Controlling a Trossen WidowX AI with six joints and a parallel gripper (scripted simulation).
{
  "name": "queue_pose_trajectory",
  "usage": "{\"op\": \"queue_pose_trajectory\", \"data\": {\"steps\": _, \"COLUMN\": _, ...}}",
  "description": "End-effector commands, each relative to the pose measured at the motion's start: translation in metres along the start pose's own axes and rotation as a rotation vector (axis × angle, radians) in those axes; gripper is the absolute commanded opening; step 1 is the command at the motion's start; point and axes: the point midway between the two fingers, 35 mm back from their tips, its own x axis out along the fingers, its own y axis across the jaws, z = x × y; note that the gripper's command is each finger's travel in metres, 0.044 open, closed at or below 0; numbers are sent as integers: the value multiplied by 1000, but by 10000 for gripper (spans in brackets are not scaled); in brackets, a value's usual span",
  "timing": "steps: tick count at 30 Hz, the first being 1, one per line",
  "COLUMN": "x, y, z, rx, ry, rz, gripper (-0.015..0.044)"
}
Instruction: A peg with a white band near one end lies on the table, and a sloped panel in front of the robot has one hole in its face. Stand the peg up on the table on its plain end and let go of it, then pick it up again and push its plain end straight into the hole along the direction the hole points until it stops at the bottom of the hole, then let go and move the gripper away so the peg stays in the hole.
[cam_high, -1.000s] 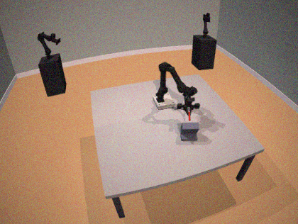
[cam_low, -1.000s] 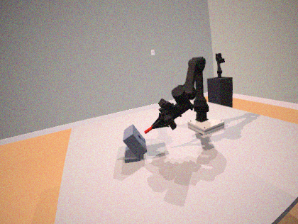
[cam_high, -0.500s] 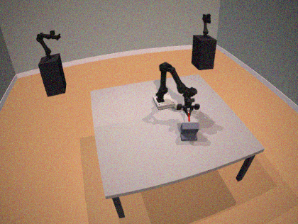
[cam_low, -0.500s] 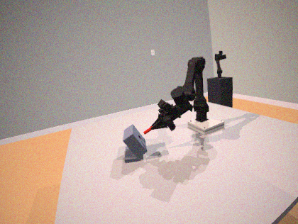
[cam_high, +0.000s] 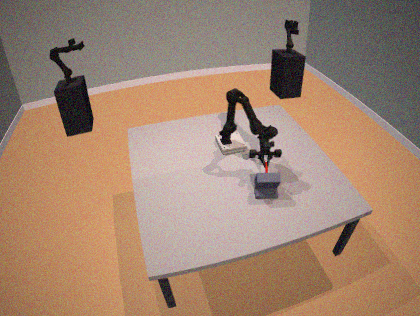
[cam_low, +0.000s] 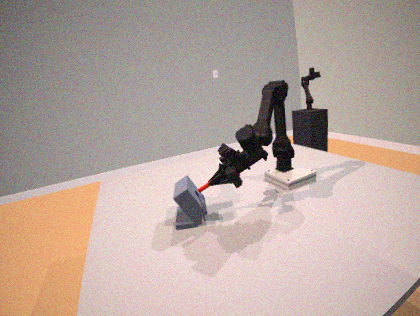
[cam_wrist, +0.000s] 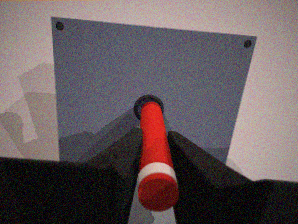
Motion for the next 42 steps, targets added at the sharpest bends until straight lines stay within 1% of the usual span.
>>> {"op": "queue_pose_trajectory", "data": {"steps": 1, "x": 5, "y": 1, "z": -2, "rx": -6, "ry": 4, "rz": 1, "gripper": 0}}
{"op": "queue_pose_trajectory", "data": {"steps": 25, "x": 1, "y": 0, "z": -2, "rx": 0, "ry": 0, "rz": 0, "gripper": 0}}
{"op": "queue_pose_trajectory", "data": {"steps": 42, "x": 6, "y": 0, "z": -5, "rx": 0, "ry": 0, "rz": 0, "gripper": 0}}
